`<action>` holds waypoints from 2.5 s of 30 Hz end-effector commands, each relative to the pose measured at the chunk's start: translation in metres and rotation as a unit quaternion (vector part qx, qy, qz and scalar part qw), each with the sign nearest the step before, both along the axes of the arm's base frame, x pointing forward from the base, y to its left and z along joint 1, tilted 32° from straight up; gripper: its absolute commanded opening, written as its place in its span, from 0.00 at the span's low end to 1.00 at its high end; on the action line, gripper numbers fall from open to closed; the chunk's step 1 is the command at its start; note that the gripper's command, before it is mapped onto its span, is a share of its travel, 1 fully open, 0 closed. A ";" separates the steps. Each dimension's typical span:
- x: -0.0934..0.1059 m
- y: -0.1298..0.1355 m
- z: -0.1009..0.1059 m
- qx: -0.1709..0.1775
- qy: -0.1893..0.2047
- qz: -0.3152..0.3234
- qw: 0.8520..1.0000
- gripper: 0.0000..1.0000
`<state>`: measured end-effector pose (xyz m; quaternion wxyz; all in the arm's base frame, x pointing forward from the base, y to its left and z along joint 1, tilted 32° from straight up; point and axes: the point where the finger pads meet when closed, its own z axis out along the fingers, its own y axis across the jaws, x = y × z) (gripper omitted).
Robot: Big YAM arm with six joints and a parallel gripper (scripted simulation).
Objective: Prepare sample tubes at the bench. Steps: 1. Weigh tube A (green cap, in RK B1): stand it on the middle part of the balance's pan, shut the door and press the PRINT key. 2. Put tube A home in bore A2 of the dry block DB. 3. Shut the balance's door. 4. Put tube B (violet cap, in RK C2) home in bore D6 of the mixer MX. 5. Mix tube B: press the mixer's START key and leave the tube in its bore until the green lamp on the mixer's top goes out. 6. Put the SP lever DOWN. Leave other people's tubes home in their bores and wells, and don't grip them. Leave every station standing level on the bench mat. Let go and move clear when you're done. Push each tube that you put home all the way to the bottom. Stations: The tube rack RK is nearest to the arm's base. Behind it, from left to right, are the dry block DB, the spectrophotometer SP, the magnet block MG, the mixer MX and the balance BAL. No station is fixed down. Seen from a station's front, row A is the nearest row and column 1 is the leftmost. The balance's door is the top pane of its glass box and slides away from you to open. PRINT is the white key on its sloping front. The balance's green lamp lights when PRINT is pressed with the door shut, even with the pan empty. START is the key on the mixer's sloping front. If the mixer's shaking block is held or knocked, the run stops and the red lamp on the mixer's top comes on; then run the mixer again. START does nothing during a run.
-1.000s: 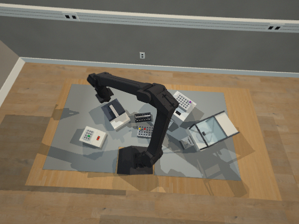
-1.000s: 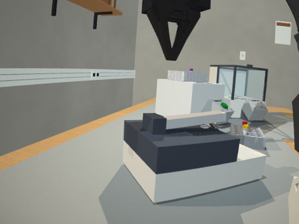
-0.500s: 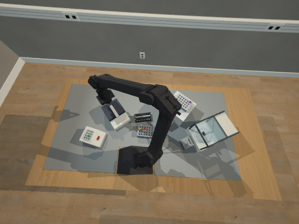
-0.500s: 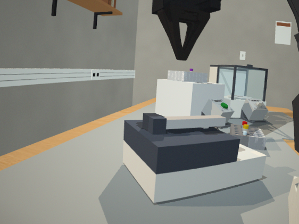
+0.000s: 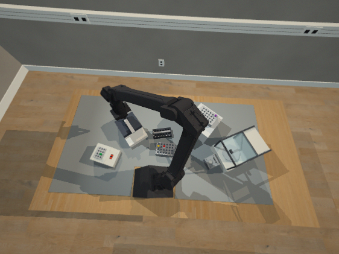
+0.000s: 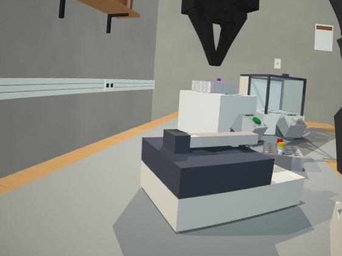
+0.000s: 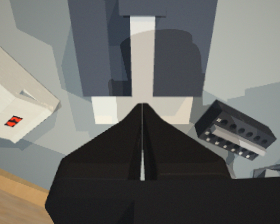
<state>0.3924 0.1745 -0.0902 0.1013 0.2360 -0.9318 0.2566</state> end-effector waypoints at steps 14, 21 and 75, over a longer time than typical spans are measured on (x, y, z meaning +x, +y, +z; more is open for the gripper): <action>0.012 0.009 0.004 0.010 -0.014 0.001 1.000 0.00; 0.012 0.009 0.004 0.010 -0.014 0.001 1.000 0.00; 0.021 0.046 0.053 0.020 -0.029 0.004 0.999 0.00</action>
